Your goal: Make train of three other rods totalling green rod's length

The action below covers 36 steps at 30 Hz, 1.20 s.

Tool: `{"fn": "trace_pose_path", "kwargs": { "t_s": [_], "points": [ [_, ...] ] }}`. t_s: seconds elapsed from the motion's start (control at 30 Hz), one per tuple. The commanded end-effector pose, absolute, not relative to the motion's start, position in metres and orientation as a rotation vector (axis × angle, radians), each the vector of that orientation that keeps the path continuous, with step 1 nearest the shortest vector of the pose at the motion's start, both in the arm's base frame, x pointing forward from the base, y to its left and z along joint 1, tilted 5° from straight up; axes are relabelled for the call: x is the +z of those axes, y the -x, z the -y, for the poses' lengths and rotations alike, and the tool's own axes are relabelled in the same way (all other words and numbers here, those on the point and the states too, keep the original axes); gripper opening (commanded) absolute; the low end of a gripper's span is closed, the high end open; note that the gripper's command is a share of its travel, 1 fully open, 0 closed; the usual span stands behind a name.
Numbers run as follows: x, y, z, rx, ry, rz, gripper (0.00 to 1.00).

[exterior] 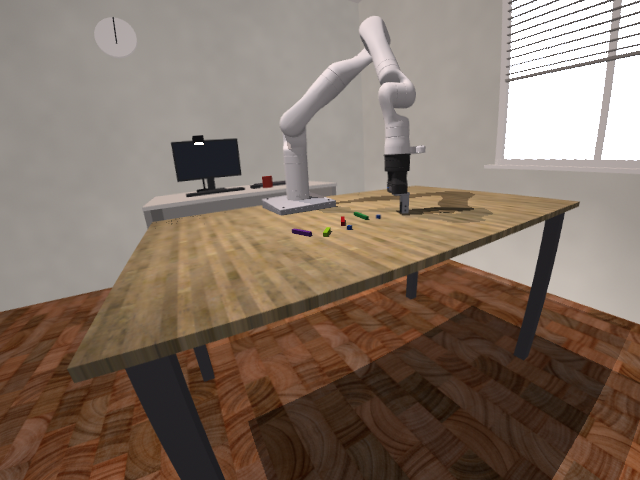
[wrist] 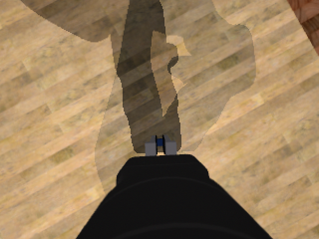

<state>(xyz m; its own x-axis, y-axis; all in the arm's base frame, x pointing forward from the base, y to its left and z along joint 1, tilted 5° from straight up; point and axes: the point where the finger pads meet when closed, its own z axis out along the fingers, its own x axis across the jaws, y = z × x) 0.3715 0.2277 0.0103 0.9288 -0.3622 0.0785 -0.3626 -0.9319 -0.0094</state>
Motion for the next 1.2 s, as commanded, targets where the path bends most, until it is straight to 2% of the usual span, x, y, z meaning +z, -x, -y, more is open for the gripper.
{"fn": "trace_pose_path", "kwargs": {
  "t_s": [0.0, 0.9, 0.93, 1.07, 1.1, 1.17],
  "points": [
    [0.0108, -0.3719, -0.2279, 0.125, -3.081, 0.579, 0.24],
    [0.0108, -0.3719, -0.2279, 0.125, -3.081, 0.579, 0.24],
    [0.0108, -0.3719, -0.2279, 0.125, -3.081, 0.579, 0.3],
    [0.0108, -0.3719, -0.2279, 0.125, -3.081, 0.579, 0.3],
    [0.0108, -0.3719, -0.2279, 0.125, -3.081, 0.579, 0.36],
    [0.0108, -0.3719, -0.2279, 0.125, -3.081, 0.579, 0.36]
  ]
}}
